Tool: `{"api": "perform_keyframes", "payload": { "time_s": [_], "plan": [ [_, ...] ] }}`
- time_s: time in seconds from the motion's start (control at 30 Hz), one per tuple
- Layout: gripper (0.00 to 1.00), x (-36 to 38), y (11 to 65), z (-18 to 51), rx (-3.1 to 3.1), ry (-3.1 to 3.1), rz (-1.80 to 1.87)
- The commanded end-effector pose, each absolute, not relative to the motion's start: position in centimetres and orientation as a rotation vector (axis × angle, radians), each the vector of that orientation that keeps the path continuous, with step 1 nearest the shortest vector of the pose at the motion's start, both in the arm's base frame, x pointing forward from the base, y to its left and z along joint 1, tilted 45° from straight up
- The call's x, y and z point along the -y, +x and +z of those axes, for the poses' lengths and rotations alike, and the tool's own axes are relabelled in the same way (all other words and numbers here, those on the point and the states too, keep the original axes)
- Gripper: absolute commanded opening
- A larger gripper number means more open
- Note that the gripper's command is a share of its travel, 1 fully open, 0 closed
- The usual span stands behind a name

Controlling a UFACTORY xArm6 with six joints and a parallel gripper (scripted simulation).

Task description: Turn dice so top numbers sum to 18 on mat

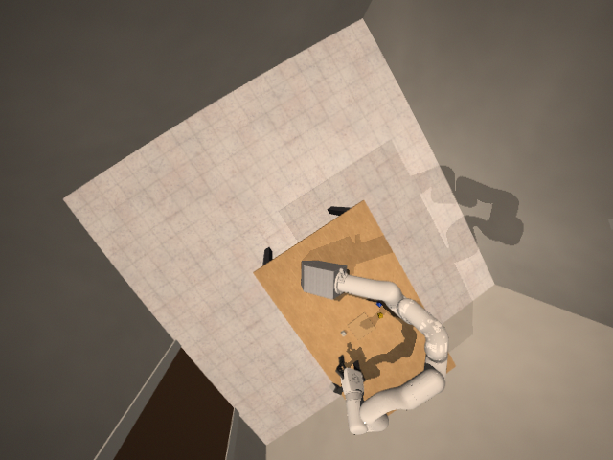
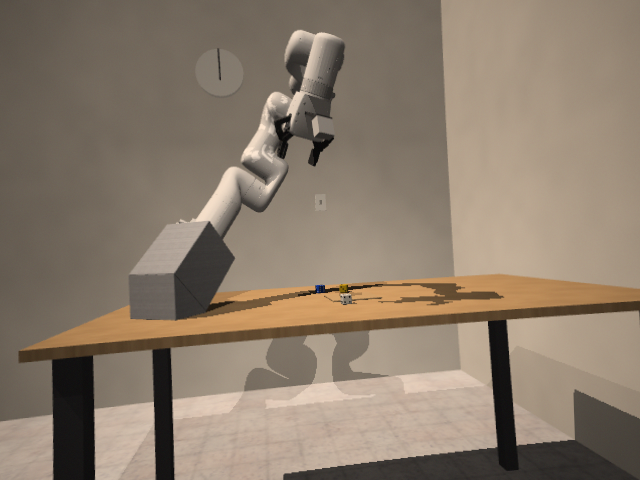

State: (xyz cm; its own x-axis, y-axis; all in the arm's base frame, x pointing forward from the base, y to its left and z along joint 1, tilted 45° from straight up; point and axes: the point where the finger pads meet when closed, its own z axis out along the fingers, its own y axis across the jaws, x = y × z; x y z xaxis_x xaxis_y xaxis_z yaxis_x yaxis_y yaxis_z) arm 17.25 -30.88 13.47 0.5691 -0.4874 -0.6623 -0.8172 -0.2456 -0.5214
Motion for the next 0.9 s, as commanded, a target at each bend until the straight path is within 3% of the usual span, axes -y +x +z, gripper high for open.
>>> {"api": "perform_keyframes", "payload": {
  "time_s": [0.0, 0.6, 0.8, 0.87],
  "plan": [
    [1.00, 31.0, 17.2, 13.5, -1.057, -1.904, 0.459],
    [1.00, 30.9, 17.5, 13.4, -1.053, -1.908, 0.450],
    [1.00, 28.8, 25.3, 10.5, -0.980, -1.988, 0.237],
    [1.00, 28.8, 25.3, 10.5, -0.980, -1.988, 0.237]
  ]
}}
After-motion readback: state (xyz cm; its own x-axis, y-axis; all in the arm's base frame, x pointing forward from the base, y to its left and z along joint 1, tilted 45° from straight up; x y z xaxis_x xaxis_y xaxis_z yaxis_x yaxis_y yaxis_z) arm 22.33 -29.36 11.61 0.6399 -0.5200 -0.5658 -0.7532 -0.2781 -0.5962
